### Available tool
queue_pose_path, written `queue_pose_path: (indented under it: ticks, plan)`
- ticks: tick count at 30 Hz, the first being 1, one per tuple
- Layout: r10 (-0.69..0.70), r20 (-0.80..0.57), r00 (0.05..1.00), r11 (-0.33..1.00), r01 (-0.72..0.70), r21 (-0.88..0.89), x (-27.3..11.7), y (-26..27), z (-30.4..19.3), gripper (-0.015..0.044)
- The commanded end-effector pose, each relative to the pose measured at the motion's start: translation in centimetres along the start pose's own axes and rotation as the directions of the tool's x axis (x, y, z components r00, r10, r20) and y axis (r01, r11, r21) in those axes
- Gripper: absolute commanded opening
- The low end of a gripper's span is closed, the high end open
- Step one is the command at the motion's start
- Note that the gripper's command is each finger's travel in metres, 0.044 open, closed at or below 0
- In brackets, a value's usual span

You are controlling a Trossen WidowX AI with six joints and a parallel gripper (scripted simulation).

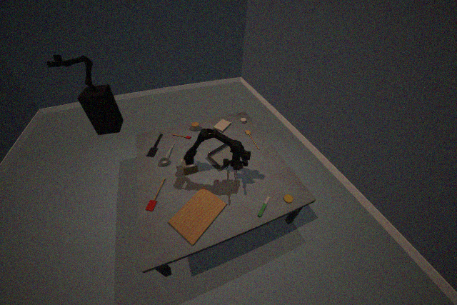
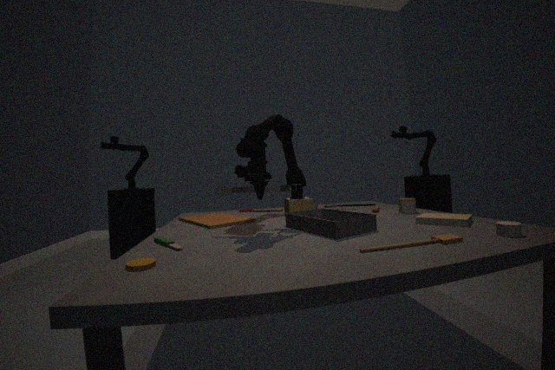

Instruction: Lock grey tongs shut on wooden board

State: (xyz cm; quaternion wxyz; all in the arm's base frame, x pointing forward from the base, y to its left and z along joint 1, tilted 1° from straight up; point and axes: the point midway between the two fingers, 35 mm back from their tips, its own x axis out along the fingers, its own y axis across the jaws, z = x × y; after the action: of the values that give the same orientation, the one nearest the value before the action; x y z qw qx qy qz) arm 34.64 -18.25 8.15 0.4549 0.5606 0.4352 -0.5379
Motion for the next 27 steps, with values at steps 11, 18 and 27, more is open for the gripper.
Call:
queue_pose_path:
  ticks: [11,18,27]
  plan:
    - [0.007,0.002,1.000,0.850,-0.007,0.527,-0.3,-0.5,3.3,-0.0150]
    - [0.007,0.004,1.000,0.665,-0.007,0.747,-0.3,-1.1,5.0,-0.0150]
    - [0.006,0.006,1.000,0.349,-0.008,0.937,-0.3,-1.8,7.2,-0.0150]
